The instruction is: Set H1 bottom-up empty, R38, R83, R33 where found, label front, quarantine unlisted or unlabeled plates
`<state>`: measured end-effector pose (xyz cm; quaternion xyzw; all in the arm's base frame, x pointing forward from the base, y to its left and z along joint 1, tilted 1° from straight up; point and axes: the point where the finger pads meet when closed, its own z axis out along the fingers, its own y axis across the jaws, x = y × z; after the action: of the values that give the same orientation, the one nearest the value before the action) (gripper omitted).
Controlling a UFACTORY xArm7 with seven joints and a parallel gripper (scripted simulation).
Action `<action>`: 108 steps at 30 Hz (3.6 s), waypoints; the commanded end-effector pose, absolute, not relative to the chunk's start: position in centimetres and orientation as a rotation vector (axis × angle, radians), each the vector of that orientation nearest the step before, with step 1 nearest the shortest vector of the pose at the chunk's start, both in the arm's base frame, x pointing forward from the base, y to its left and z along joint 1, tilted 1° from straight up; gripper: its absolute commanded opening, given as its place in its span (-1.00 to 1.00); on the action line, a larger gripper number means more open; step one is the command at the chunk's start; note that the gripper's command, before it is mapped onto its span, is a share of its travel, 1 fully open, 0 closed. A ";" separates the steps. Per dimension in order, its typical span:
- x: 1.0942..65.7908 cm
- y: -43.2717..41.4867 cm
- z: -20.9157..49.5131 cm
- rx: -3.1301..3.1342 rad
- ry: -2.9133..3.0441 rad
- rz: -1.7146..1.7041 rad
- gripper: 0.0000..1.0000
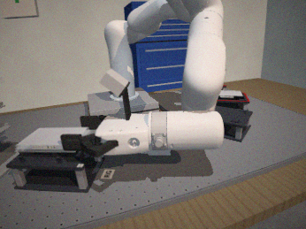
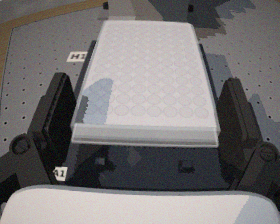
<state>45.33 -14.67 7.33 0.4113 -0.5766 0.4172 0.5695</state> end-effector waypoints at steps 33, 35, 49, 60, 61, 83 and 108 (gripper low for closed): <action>45.5 -14.7 6.7 0.963 -1.358 0.982 -1.00; 45.5 -14.7 6.7 0.963 -1.358 0.982 -1.00; 45.5 -14.7 6.3 0.963 -1.358 0.982 -1.00; 45.5 -14.7 6.0 0.963 -1.358 0.982 -1.00; 45.5 -14.7 5.9 0.963 -1.358 0.982 -1.00; 45.5 -14.7 5.5 0.963 -1.358 0.982 -1.00; 45.5 -14.7 5.5 0.963 -1.358 0.982 1.00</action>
<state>45.39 -14.67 5.37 0.4110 -0.5769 0.4175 0.5692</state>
